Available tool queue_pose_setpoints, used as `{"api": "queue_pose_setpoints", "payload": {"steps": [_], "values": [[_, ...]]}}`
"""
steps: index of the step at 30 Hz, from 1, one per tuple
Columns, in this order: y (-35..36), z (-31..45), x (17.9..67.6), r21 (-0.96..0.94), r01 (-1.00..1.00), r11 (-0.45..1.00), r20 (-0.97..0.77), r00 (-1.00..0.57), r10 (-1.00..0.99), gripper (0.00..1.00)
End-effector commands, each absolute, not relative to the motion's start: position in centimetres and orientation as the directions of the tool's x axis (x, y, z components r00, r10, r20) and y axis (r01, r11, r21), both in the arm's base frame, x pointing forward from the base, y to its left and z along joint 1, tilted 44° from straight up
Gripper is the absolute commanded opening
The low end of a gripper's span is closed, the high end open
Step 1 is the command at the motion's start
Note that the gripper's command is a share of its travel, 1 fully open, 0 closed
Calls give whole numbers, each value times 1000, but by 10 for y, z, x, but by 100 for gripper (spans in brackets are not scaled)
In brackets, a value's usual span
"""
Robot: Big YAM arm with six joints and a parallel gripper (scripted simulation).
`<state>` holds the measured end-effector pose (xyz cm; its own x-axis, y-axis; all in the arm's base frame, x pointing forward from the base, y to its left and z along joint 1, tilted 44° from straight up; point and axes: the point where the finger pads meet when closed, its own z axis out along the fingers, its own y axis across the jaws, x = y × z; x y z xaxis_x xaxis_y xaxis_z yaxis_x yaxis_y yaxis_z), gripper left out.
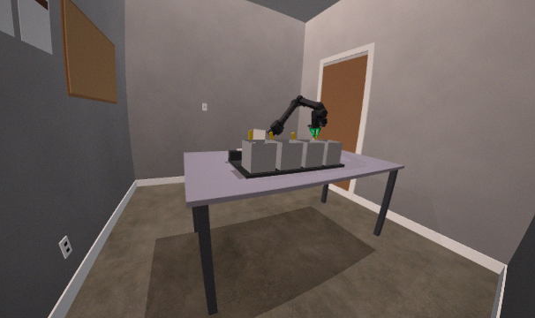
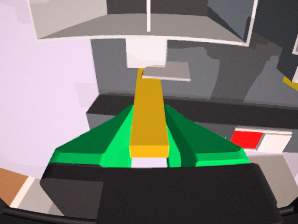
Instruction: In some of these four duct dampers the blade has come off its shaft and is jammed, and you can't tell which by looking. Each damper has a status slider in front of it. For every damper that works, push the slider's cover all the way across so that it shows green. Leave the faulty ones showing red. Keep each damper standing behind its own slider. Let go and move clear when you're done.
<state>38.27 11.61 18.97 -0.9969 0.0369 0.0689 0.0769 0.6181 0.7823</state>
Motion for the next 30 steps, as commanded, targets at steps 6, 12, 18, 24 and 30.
{"api": "queue_pose_setpoints", "payload": {"steps": [6, 12, 18, 24, 30], "values": [[123, 193, 382, 782, 68, 620, 64, -998, 29, 17], [123, 193, 382, 782, 68, 620, 64, -998, 29, 17], [123, 193, 382, 782, 68, 620, 64, -998, 29, 17], [123, 192, 382, 782, 69, 620, 65, -997, 29, 17], [123, 190, 381, 785, 75, 616, 73, -997, 29, 17]]}}
